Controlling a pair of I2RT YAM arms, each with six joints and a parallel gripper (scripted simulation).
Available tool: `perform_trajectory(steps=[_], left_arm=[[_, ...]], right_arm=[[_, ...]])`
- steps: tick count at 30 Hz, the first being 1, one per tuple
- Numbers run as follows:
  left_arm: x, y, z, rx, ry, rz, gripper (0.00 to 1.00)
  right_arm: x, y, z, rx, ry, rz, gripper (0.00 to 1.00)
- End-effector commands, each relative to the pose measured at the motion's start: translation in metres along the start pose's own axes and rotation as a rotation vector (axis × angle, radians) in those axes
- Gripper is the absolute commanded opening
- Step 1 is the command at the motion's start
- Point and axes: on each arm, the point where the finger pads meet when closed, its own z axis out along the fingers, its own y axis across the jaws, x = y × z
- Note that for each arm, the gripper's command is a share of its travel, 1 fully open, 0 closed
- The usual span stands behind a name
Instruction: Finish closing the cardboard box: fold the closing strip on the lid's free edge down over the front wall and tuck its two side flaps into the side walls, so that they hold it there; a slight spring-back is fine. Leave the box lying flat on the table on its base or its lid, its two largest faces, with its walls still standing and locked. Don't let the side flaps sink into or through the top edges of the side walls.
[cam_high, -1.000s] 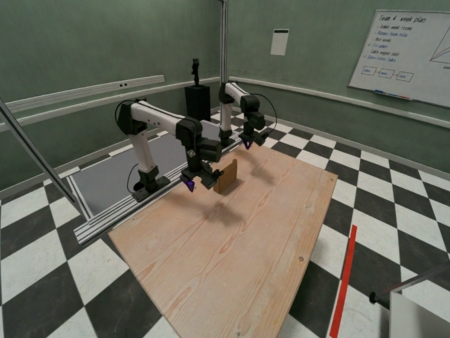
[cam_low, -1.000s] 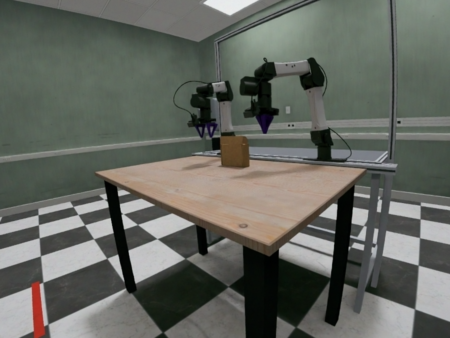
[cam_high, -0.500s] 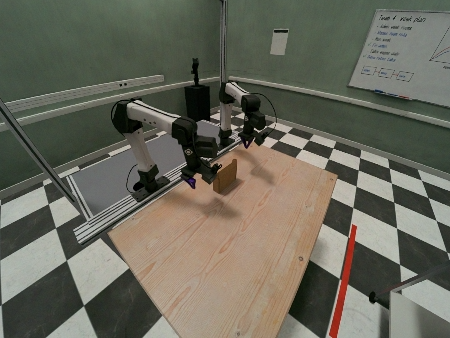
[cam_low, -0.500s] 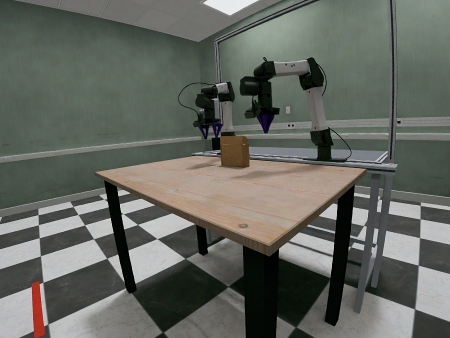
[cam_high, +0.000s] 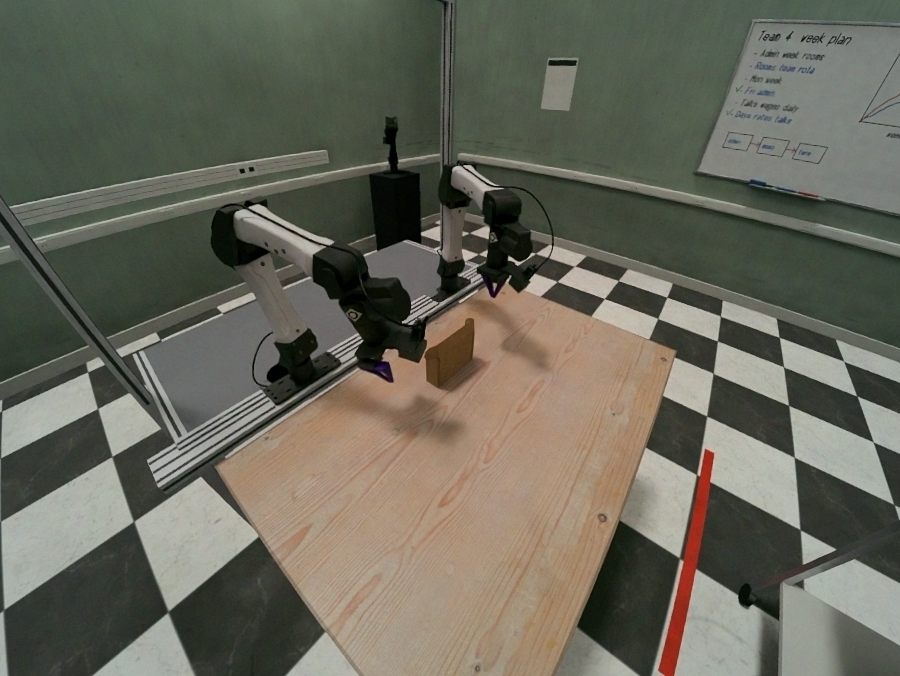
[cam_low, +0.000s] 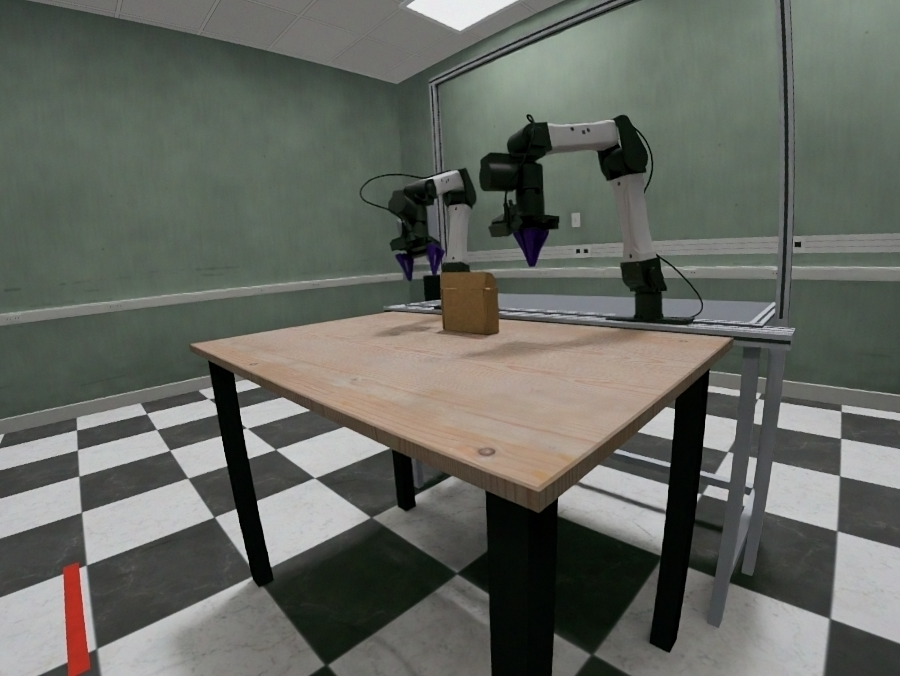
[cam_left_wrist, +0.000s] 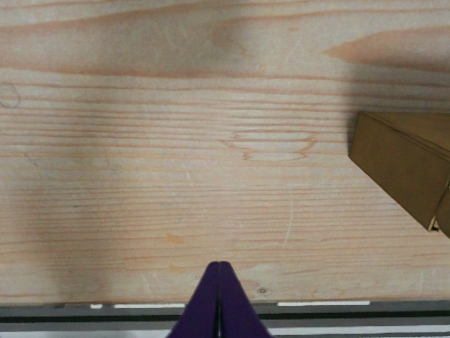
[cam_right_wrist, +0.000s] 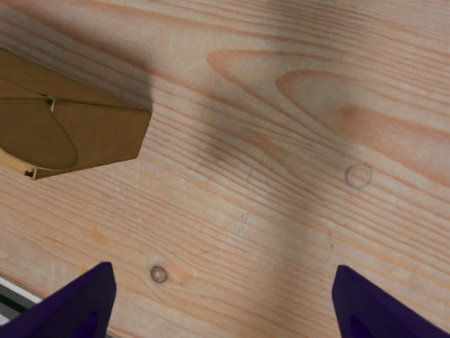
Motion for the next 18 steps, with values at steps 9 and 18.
perform_trajectory(steps=[9, 18], left_arm=[[-0.0013, 0.0013, -0.0036, 0.004, -0.006, -0.002, 0.01], [-0.0013, 0.0013, -0.0036, 0.004, -0.006, -0.002, 0.01]], right_arm=[[-0.0096, 0.0051, 0.0, -0.158, -0.191, -0.217, 0.8], [-0.0076, 0.0038, 0.007, -0.247, -0.25, -0.311, 0.8]])
